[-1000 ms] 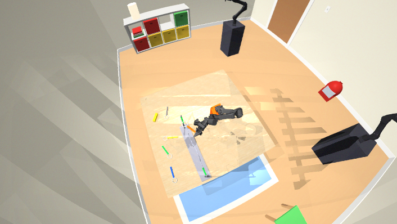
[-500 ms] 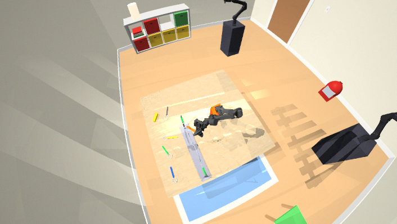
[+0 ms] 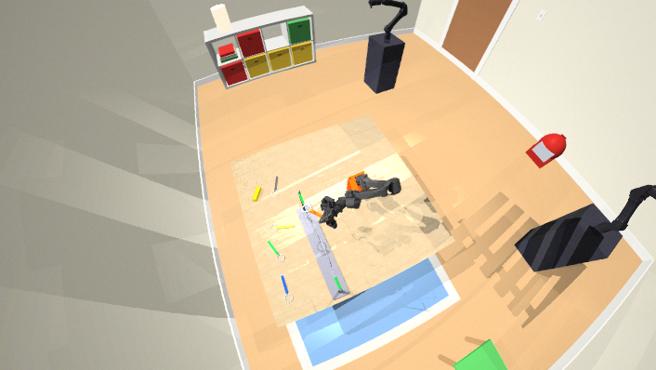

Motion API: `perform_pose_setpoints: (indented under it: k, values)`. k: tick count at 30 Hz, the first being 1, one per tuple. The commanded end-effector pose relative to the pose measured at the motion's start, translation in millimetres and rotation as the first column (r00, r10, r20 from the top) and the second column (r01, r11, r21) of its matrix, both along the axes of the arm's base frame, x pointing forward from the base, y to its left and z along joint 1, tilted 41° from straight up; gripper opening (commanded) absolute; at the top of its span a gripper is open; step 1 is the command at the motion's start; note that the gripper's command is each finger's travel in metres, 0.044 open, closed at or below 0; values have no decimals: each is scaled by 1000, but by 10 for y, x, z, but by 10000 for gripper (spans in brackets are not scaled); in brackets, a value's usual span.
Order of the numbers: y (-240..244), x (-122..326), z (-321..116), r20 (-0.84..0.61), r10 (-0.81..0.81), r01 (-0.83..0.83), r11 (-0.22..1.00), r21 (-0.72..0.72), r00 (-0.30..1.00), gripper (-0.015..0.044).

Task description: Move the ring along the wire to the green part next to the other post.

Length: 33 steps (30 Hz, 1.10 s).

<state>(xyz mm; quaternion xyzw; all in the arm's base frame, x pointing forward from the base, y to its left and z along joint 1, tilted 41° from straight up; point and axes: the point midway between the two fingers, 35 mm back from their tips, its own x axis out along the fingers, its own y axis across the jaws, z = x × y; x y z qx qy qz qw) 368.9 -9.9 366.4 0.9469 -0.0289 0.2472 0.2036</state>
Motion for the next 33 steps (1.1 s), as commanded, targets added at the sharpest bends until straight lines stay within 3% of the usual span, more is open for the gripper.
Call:
perform_pose_setpoints:
  k: [1, 17, 33]
  values:
    - [16, -2, 4, 5, -1, 1, 1000, 22, 1000, -150]
    - [320, 12, -137, -2, 1, -1, 990, -138, 1000, -150]
    - [736, 29, -532, -21, 2, -11, 876, -482, 1000, -150]
